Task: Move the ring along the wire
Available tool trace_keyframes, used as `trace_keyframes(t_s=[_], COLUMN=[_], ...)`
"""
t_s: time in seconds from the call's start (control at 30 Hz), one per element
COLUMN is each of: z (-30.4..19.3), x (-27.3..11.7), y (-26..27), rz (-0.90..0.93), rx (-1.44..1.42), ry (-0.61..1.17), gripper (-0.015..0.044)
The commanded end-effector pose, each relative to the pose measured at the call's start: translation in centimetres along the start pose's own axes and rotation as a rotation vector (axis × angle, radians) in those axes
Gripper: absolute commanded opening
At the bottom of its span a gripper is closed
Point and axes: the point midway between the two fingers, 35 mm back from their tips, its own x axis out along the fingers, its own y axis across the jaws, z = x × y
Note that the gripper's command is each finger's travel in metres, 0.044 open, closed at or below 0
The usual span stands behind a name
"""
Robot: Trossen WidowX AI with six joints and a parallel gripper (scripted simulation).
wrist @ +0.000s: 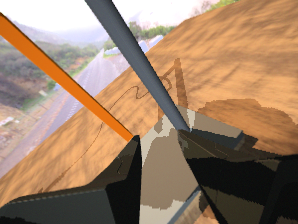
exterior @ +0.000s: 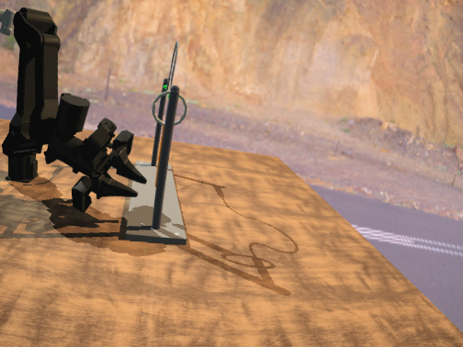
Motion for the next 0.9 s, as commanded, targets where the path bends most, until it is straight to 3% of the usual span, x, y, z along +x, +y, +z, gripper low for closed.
trace_keyframes(t_s=[0.0, 0.43, 0.87], z=[-0.9, -3.4, -1.4], x=[-0.7, -5.2, -3.3], y=[-1.2, -3.2, -1.5], rz=[0.081, 0.345, 0.352], rx=[-0.174, -0.699, -0.642], ry=[0.022, -0.060, -0.064], gripper=[0.0160, 0.0160, 0.0160])
